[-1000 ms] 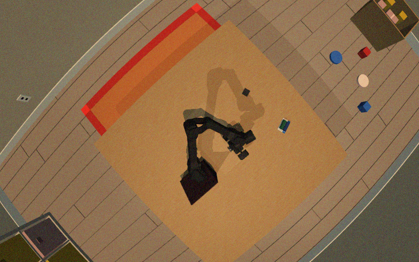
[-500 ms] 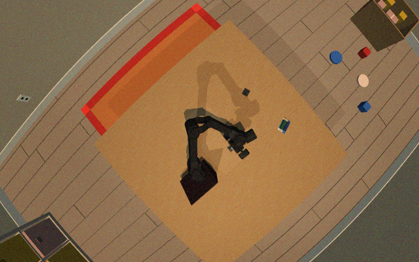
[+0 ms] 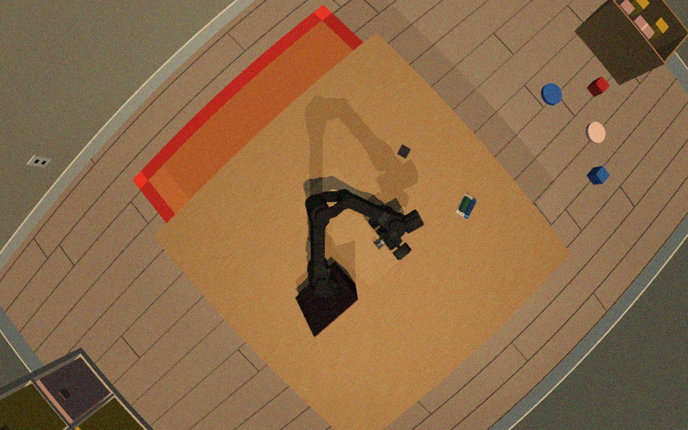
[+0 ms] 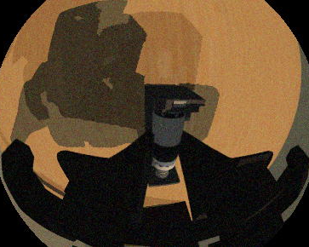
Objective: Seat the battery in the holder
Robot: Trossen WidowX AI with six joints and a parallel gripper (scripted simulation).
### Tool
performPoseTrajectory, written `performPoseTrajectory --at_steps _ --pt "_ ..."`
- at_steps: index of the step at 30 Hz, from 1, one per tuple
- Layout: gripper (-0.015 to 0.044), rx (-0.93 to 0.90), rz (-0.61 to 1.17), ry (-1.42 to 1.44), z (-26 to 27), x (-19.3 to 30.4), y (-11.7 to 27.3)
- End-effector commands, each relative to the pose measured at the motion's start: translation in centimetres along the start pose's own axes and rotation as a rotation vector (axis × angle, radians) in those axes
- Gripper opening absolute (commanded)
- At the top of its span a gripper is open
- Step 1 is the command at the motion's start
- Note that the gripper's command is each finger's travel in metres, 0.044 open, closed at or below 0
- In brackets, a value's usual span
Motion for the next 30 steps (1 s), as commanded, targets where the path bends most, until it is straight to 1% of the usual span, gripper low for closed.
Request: performPoseTrajectory --at_steps 1,14,18,30 --pt "0.0077 0.0 0.001 -0.001 0.0 -0.1 0.0" --pt "0.0077 0.001 0.003 0.0 0.0 -0.1 0.1" --pt "0.0179 0.001 0.003 0.0 0.0 -0.1 0.1" --pt "0.0179 0.0 0.001 -0.003 -0.3 -0.1 1.6"
Point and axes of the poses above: the point midway between the two fingers, 35 mm back from their tips, its own y axis back along the fingers, its own z axis across the jaws, x = y × z, the point moved 1 cm from there along y, back along the fingers, and after that the axes turned 14 degrees about -y, right-handed, at the moved point
